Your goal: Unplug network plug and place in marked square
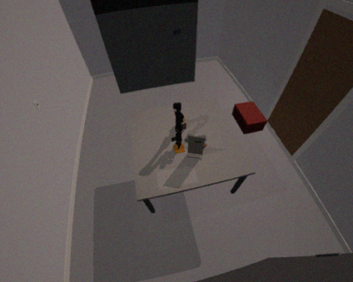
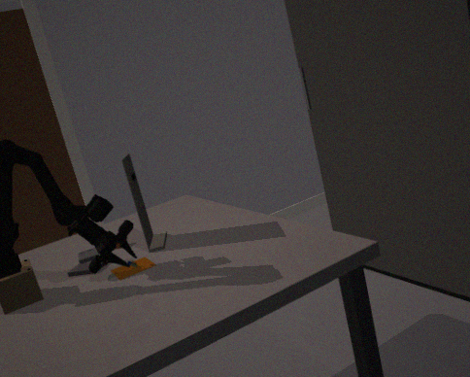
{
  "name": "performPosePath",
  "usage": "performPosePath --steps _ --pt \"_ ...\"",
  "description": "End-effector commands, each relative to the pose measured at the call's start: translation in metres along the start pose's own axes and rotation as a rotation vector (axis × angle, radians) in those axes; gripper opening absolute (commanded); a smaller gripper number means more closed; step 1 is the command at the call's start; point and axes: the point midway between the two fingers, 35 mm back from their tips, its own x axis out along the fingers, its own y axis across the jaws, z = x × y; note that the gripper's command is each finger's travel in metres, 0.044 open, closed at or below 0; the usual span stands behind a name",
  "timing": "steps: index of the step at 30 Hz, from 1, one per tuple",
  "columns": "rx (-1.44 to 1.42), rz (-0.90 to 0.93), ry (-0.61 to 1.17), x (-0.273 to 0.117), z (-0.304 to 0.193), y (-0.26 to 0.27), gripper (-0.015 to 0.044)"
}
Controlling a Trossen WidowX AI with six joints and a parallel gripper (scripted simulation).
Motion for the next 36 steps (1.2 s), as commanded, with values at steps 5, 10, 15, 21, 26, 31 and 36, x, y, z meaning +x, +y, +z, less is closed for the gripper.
performPosePath --steps 5,10,15,21,26,31,36 --pt "-0.001 -0.002 0.001 -0.005 0.000 0.000 0.0156" --pt "-0.001 -0.002 0.001 -0.010 -0.001 0.000 0.0156" --pt "-0.002 -0.002 0.002 -0.014 -0.001 0.001 0.0156" --pt "-0.003 -0.002 0.003 -0.019 -0.001 0.001 0.0156" --pt "-0.003 -0.003 0.004 -0.024 -0.001 0.001 0.0156" --pt "-0.003 -0.002 0.004 -0.027 -0.001 0.004 0.0156" --pt "-0.003 -0.002 0.004 -0.031 -0.002 0.008 0.0156"
